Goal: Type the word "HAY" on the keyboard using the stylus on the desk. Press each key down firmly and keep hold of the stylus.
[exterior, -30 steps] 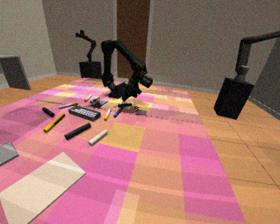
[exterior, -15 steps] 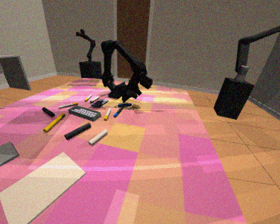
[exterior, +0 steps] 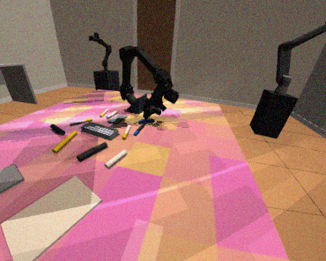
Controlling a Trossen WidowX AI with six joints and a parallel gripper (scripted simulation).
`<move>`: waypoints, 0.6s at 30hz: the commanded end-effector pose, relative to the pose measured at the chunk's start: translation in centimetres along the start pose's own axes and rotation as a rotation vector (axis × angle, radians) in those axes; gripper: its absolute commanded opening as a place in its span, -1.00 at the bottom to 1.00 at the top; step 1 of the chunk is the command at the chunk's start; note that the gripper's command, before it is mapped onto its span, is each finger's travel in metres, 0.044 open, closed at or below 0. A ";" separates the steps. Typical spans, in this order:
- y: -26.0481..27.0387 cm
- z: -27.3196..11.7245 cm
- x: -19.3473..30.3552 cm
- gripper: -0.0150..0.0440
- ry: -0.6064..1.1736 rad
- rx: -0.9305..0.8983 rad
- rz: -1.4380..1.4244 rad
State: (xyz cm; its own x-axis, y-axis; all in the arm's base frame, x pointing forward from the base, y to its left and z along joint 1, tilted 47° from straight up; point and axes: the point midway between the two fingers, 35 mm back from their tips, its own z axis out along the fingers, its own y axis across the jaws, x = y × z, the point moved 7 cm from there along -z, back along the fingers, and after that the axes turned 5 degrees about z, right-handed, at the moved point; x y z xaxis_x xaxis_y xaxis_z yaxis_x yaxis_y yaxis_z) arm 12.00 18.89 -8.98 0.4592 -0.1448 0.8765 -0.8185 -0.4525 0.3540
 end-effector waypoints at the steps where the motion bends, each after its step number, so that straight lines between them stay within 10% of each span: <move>1: 0.2 0.5 -0.2 0.02 0.010 -0.002 -0.012; 18: 0.2 1.1 -0.5 0.02 0.010 -0.002 -0.012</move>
State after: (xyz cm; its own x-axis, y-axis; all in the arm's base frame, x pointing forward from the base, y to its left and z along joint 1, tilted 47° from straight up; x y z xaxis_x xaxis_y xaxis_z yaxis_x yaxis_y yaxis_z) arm 12.04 18.33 -9.52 0.4588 -0.1450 0.8766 -0.8186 -0.4525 0.3537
